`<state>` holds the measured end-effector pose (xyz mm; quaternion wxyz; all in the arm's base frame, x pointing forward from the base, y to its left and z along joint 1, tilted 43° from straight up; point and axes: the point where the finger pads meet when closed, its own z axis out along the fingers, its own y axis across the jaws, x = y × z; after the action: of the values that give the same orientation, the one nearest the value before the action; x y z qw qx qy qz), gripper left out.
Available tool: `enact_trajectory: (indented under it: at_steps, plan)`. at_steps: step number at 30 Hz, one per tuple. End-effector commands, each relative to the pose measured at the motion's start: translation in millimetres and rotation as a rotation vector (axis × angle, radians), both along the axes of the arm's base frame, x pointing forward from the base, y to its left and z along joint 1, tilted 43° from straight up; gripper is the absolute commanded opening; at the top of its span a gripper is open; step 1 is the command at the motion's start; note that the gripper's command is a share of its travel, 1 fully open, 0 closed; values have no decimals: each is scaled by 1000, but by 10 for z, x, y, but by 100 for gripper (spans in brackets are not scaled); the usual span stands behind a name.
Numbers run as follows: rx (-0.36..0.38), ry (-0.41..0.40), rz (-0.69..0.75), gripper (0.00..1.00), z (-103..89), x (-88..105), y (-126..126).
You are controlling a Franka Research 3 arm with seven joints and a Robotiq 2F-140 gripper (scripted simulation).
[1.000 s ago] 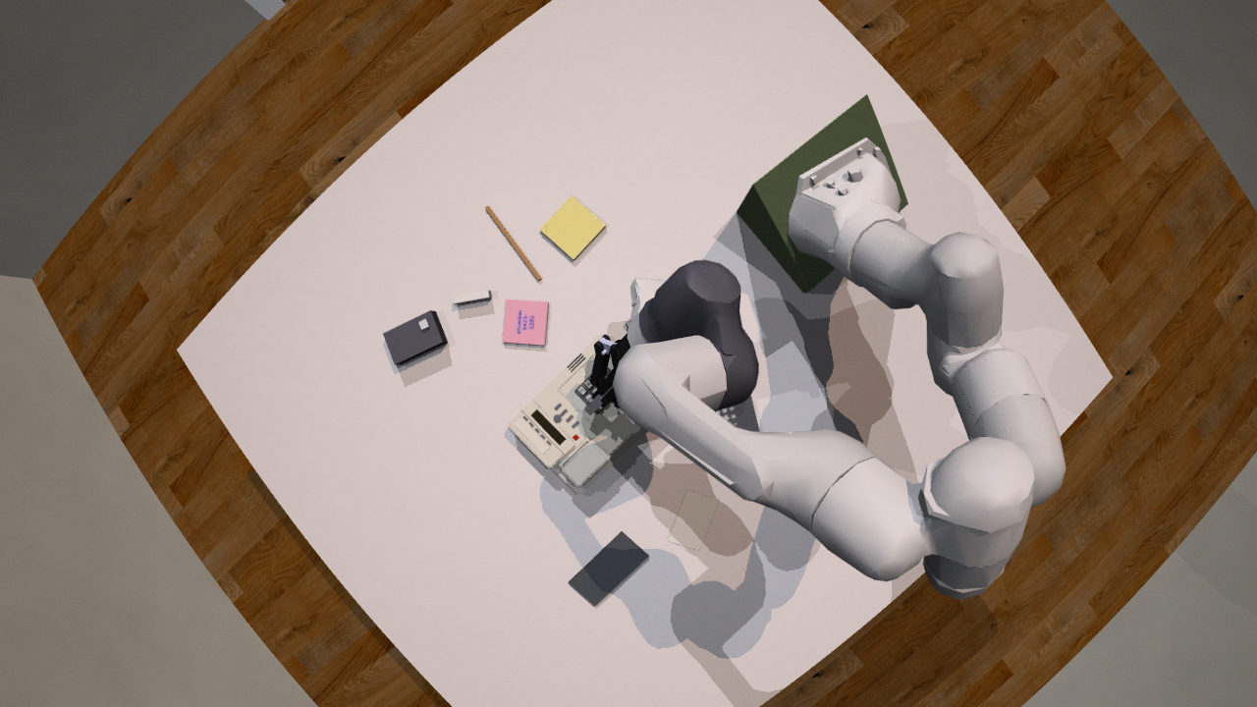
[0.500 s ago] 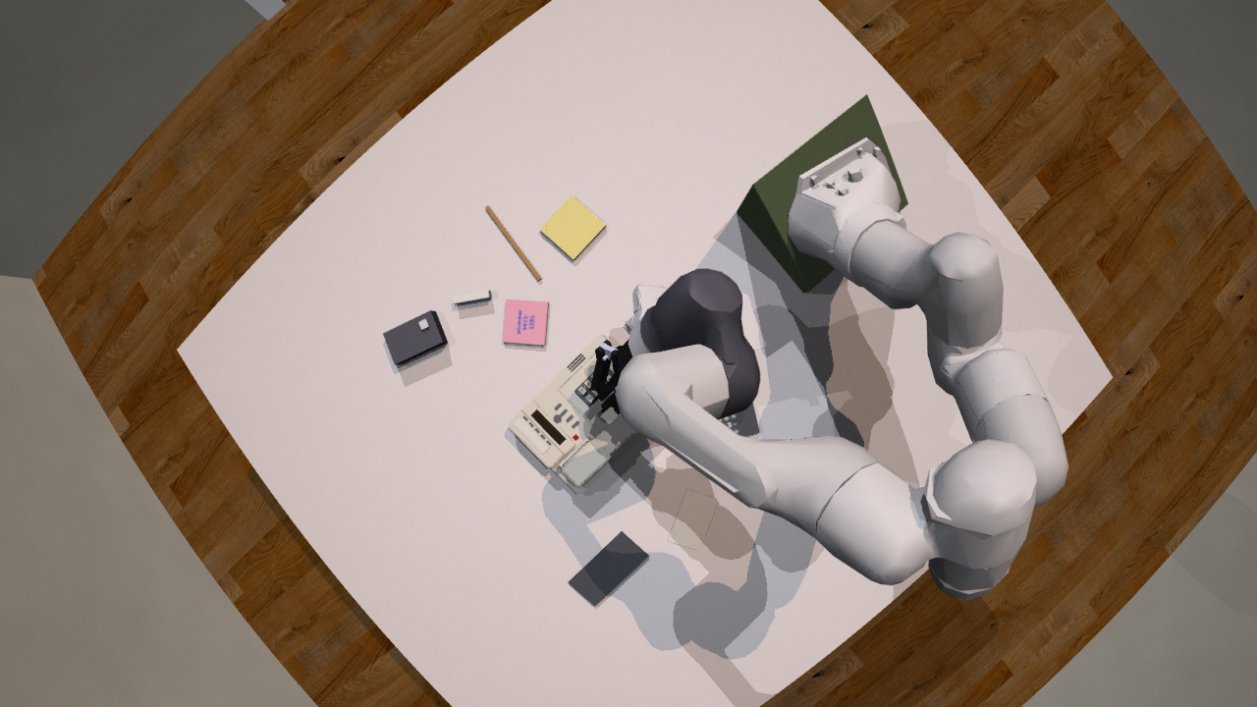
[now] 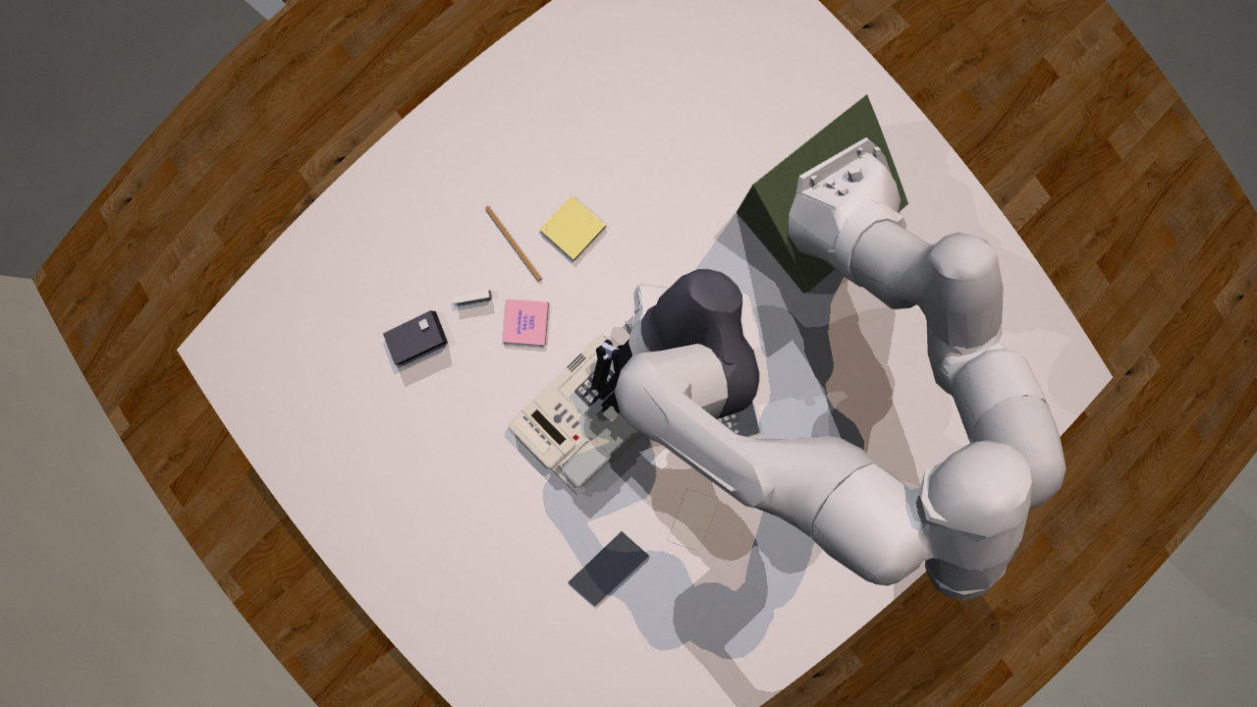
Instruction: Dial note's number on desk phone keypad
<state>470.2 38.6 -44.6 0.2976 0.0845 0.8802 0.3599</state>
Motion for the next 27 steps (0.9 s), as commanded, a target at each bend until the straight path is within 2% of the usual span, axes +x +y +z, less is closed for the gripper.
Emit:
enact_trajectory:
  at_steps: [1,27]
  plan:
    - [0,1,1,0,-11,4,18]
    - [0,1,1,0,-31,5,37]
